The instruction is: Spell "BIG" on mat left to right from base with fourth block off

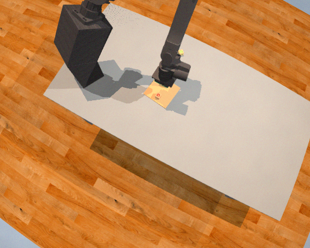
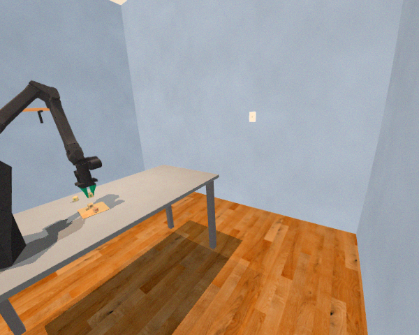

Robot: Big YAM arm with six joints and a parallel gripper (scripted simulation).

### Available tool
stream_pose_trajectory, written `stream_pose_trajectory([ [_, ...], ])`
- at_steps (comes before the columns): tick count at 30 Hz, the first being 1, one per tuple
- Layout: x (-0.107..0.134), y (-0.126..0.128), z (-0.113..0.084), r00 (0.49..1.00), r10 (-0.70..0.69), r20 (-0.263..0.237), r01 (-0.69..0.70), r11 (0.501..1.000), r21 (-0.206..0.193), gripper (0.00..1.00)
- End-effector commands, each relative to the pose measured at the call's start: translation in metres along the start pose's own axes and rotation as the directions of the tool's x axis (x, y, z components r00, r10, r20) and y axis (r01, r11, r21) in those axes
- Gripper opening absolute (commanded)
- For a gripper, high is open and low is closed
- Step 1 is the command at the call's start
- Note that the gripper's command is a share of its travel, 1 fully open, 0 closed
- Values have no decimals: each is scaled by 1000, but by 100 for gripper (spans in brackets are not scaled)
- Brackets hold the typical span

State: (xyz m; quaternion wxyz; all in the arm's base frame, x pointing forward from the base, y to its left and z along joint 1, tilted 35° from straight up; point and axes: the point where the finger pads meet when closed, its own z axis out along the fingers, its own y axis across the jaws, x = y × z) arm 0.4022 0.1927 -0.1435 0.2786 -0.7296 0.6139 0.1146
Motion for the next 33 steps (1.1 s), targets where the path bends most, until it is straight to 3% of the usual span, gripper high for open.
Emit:
stream_pose_trajectory([
  [1,-1,3,19,1000,8,2,-8,1000,-5,20],
  [5,-1,4,38,1000,8,2,-8,1000,-6,20],
  [17,0,5,74,1000,9,3,-9,1000,-6,20],
  [20,8,4,73,1000,27,-3,-27,1000,0,20],
  [33,3,0,68,1000,17,1,-17,1000,5,20],
])
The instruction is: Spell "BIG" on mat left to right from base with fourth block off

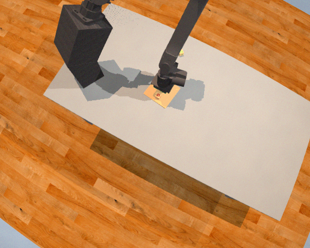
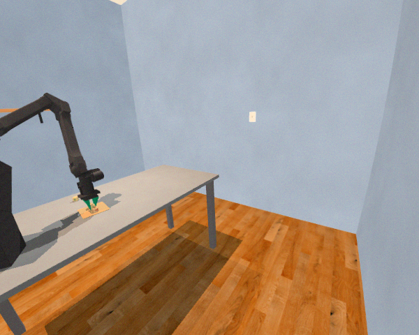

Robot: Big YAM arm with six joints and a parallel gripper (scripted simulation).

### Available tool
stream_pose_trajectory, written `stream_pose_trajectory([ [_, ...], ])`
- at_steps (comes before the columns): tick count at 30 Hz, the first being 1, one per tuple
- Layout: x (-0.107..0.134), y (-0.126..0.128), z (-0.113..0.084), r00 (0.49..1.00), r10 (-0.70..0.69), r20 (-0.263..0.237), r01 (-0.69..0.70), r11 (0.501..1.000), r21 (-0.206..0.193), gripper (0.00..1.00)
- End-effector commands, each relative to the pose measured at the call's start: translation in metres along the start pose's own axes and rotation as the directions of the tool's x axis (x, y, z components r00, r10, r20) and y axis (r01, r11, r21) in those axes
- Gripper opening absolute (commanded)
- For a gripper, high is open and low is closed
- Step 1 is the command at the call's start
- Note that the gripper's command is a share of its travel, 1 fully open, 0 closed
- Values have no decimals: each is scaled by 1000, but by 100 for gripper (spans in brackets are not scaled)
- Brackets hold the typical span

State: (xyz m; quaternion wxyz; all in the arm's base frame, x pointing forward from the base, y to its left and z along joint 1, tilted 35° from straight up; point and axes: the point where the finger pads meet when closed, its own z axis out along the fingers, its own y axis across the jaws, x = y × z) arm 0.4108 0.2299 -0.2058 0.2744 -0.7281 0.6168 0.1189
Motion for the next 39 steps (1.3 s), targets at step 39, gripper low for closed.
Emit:
stream_pose_trajectory([
  [39,8,-7,-5,1000,12,-3,-12,1000,14,20],
])
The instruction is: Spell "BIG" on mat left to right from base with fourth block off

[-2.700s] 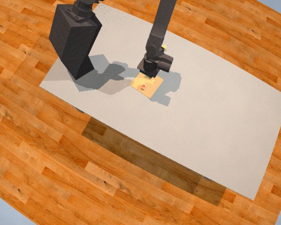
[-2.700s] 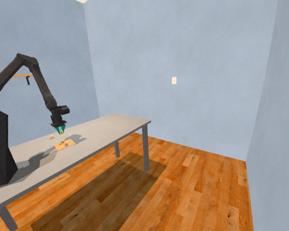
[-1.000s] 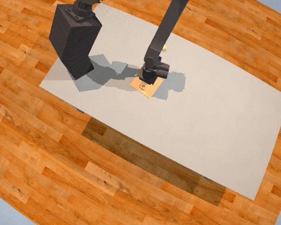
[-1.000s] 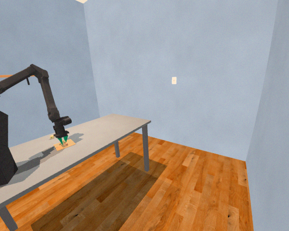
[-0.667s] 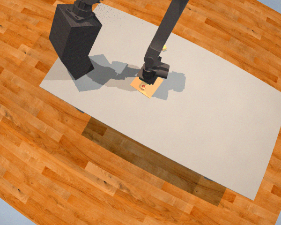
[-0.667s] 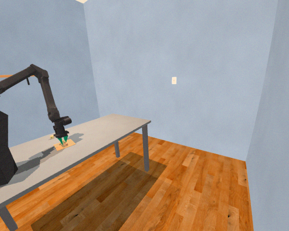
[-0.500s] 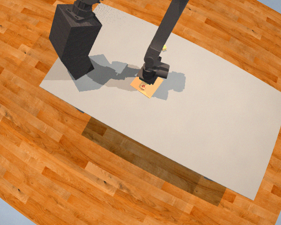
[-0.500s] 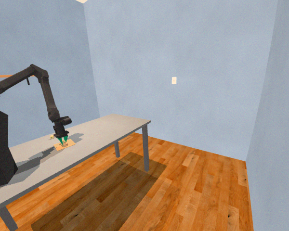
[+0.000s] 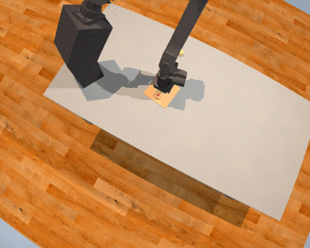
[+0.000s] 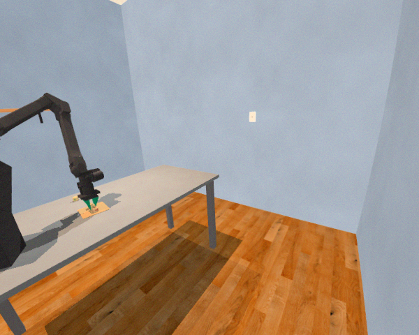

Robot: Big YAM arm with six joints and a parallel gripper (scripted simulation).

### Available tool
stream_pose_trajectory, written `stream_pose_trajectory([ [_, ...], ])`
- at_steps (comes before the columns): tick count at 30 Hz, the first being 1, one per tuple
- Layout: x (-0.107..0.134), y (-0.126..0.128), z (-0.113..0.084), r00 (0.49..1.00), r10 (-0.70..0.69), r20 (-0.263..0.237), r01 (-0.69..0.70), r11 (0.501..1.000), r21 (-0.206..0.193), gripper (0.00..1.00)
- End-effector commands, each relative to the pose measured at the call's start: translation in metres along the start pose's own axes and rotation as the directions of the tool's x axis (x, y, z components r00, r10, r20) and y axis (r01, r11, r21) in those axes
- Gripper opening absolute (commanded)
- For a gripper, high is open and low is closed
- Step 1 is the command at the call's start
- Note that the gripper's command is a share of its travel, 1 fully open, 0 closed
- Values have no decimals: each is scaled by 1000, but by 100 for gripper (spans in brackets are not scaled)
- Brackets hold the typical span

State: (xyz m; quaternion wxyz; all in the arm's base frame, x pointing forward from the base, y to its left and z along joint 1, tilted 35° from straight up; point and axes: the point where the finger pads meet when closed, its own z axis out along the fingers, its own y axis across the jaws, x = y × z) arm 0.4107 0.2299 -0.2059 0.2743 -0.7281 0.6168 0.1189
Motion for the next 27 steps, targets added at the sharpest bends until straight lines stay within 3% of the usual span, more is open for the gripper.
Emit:
stream_pose_trajectory([
  [1,8,-7,-5,1000,12,-3,-12,1000,14,20],
  [27,10,-2,-3,1000,13,-5,-13,1000,3,20],
])
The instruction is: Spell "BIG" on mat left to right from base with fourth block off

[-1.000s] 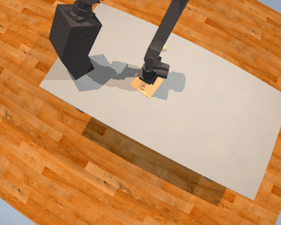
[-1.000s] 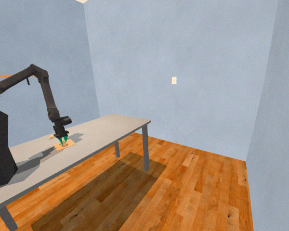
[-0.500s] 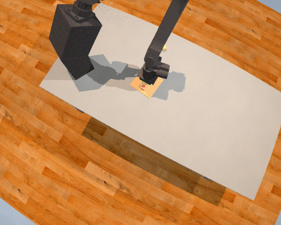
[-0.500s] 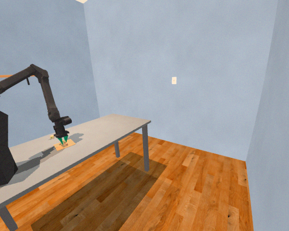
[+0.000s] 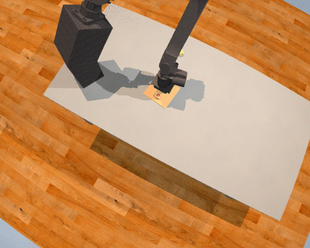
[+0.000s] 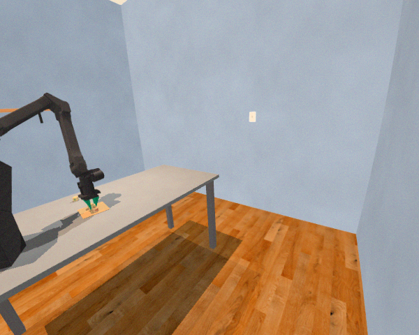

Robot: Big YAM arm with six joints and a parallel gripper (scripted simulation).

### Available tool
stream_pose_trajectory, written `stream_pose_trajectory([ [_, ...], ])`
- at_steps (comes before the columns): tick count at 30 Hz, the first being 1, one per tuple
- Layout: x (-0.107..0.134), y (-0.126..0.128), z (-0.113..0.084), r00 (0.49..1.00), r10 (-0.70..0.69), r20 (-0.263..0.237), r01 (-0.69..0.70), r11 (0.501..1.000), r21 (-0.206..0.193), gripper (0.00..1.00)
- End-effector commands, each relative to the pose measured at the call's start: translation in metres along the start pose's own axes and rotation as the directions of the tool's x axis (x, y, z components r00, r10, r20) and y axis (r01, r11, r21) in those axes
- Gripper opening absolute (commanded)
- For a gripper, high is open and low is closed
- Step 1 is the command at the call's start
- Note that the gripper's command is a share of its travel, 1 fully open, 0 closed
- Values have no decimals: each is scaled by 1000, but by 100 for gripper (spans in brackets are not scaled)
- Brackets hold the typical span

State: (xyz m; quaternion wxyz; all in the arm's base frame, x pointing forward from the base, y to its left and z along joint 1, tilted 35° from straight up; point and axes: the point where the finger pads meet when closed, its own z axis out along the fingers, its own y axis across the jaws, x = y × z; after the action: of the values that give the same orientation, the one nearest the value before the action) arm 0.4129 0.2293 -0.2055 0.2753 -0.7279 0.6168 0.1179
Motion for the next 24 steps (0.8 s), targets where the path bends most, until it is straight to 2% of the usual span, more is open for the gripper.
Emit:
stream_pose_trajectory([
  [1,9,0,-3,1000,14,-5,-14,1000,0,20],
  [24,10,6,-2,1000,15,-4,-15,1000,0,20],
])
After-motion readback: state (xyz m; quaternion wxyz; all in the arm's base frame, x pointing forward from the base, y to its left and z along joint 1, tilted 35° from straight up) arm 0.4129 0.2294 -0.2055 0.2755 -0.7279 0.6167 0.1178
